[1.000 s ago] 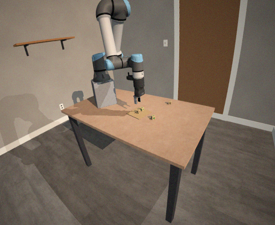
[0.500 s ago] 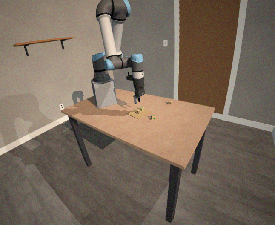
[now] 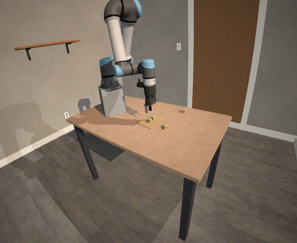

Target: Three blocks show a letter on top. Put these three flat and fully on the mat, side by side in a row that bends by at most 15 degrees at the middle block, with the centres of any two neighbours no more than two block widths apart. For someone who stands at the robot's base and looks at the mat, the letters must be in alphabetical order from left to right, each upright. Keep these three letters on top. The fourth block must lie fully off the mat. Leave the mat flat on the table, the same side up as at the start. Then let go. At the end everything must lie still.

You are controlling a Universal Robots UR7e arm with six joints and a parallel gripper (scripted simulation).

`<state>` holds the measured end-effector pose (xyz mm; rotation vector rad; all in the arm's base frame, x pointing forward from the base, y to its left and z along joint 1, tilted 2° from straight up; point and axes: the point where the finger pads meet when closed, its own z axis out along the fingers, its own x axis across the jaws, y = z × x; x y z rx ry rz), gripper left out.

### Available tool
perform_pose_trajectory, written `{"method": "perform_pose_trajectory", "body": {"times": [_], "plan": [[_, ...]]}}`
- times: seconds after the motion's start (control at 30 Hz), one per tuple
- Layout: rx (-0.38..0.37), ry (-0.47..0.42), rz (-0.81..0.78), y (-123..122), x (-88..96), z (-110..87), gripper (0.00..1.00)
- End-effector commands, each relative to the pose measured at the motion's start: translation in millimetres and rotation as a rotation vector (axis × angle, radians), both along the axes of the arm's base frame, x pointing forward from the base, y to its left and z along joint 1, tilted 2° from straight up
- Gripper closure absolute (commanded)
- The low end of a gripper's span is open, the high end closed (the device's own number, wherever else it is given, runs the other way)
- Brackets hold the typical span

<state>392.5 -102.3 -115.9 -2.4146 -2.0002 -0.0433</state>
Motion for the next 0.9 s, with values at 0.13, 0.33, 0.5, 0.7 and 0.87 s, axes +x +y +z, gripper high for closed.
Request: {"method": "perform_pose_trajectory", "body": {"times": [0.13,0.33,0.5,0.7,0.87], "plan": [[-0.001,-0.001,0.000,0,0.4,-10.4,0.21],[-0.001,-0.001,0.000,0,0.5,-18.3,0.21],[-0.001,-0.001,0.000,0,0.6,-24.7,0.21],[-0.001,-0.001,0.000,0,0.7,-33.6,0.21],[-0.001,-0.001,0.000,0,0.8,-39.5,0.21]]}}
